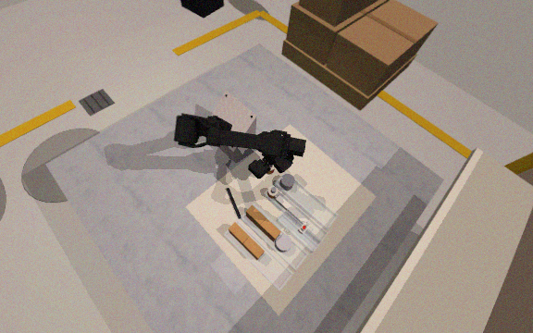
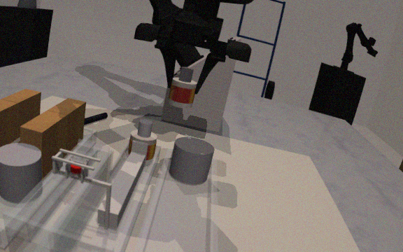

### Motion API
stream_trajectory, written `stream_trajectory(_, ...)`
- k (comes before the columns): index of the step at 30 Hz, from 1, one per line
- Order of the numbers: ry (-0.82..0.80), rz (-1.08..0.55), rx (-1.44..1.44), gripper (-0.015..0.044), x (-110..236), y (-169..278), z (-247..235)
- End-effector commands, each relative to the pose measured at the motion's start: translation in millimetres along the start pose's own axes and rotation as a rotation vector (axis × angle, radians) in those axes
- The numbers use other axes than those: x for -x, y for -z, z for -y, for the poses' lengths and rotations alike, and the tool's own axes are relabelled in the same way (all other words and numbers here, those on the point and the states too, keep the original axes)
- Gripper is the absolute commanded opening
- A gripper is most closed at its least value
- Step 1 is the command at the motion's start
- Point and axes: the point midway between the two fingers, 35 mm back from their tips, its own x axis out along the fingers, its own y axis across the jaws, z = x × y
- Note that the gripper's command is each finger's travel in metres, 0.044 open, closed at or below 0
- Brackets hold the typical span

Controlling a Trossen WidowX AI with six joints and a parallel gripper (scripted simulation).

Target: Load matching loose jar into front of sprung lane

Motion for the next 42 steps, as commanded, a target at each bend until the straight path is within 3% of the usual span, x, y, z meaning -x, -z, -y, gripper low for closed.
stream_trajectory(1, 0.000, 0.000, -0.004, 0.0000, 18, 2, 3)
stream_trajectory(30, 0.005, 0.001, 0.049, 0.0000, -58, -21, 42)
stream_trajectory(42, 0.005, 0.001, 0.049, 0.0000, -60, -24, 42)
